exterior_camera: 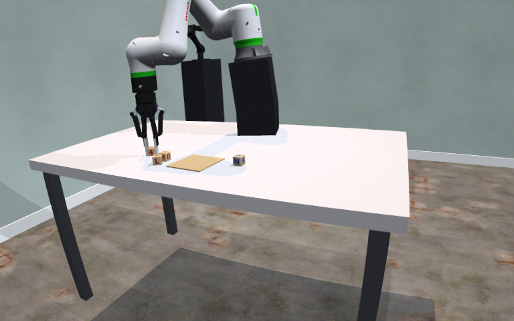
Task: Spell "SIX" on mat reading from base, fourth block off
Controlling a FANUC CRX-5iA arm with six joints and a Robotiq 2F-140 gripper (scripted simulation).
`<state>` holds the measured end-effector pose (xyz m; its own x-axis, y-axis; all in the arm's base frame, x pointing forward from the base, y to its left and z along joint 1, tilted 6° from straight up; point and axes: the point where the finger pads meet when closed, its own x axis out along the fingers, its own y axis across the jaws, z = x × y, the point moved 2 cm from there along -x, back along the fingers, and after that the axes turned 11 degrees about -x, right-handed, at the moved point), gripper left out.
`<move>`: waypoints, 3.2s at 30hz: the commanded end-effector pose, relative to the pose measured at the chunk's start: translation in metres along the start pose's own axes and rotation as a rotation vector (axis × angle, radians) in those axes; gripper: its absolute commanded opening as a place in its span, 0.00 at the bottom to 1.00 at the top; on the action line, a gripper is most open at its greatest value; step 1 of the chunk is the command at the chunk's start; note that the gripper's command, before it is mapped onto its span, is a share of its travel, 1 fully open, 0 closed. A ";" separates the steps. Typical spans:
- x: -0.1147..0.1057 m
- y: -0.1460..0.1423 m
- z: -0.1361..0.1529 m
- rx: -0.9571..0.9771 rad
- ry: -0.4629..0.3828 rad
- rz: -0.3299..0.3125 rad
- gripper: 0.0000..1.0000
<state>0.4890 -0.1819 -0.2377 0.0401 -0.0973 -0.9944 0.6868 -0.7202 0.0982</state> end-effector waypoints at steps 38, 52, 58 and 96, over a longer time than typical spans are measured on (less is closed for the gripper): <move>-0.100 0.000 0.000 0.021 0.000 0.000 0.16; -0.095 0.000 0.000 0.373 0.000 0.000 0.16; -0.093 0.001 0.000 0.547 0.000 0.000 0.16; -0.078 0.001 0.000 1.593 0.000 0.000 0.16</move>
<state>0.4864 -0.1753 -0.1584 0.0392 -0.0793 -0.9961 -0.6571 -0.7531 0.0341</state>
